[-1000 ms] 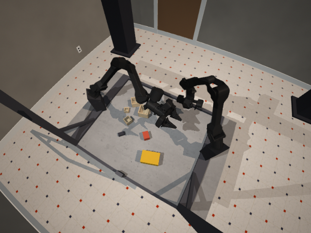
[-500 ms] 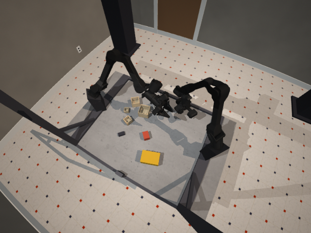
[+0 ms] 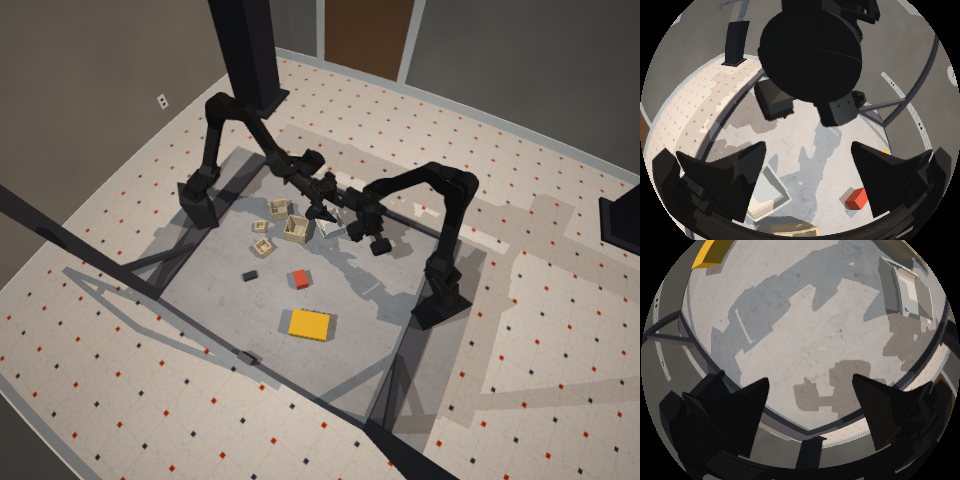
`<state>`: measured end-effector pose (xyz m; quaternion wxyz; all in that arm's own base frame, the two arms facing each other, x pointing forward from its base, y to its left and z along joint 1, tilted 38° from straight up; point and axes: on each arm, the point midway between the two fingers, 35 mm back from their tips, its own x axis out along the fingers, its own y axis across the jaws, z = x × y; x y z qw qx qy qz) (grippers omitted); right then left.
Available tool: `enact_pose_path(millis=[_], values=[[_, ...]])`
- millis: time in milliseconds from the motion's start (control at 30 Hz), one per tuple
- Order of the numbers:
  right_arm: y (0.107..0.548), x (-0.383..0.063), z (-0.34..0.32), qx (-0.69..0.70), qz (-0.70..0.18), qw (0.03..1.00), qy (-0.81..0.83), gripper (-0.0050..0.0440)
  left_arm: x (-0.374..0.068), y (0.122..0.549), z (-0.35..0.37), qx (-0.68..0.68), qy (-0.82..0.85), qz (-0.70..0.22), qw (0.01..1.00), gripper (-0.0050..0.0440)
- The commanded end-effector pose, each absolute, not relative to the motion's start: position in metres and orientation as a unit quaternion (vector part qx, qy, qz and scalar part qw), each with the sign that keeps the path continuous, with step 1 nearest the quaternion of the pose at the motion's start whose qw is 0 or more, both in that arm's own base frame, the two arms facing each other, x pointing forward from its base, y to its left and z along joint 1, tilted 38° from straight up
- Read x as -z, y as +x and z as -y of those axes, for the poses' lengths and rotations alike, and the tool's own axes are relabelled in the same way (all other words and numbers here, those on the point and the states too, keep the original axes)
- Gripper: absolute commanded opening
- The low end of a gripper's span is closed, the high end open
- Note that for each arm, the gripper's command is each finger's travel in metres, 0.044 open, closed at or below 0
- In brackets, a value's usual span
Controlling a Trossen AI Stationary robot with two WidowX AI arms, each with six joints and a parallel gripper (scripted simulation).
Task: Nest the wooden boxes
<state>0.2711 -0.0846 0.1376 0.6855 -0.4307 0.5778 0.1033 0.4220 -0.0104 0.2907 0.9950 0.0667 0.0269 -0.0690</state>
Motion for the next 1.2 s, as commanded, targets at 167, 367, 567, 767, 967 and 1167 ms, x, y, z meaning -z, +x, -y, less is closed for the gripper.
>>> enact_pose_path(millis=[167, 367, 567, 767, 967, 1167], values=[[0.266, -0.147, 0.033, -0.031, -0.561, 0.738, -0.373, 0.0400, -0.274, 0.374, -0.042, 0.019, 0.128, -0.038, 0.991, 0.0400], [0.258, -0.146, -0.001, 0.015, -0.539, 0.779, -0.319, 0.0400, -0.251, 0.340, -0.072, -0.016, 0.154, -0.061, 0.986, 0.0400], [0.251, -0.145, -0.022, 0.051, -0.520, 0.809, -0.269, 0.0400, -0.233, 0.317, -0.088, -0.037, 0.165, -0.079, 0.982, 0.0400], [0.241, -0.144, -0.044, 0.089, -0.492, 0.842, -0.205, 0.0400, -0.207, 0.288, -0.104, -0.062, 0.172, -0.103, 0.978, 0.0400], [0.237, -0.144, -0.051, 0.102, -0.479, 0.853, -0.178, 0.0400, -0.197, 0.277, -0.109, -0.070, 0.172, -0.113, 0.976, 0.0400], [0.238, -0.144, -0.052, 0.102, -0.479, 0.854, -0.177, 0.0400, -0.196, 0.281, -0.109, -0.076, 0.150, -0.127, 0.978, 0.0328]])
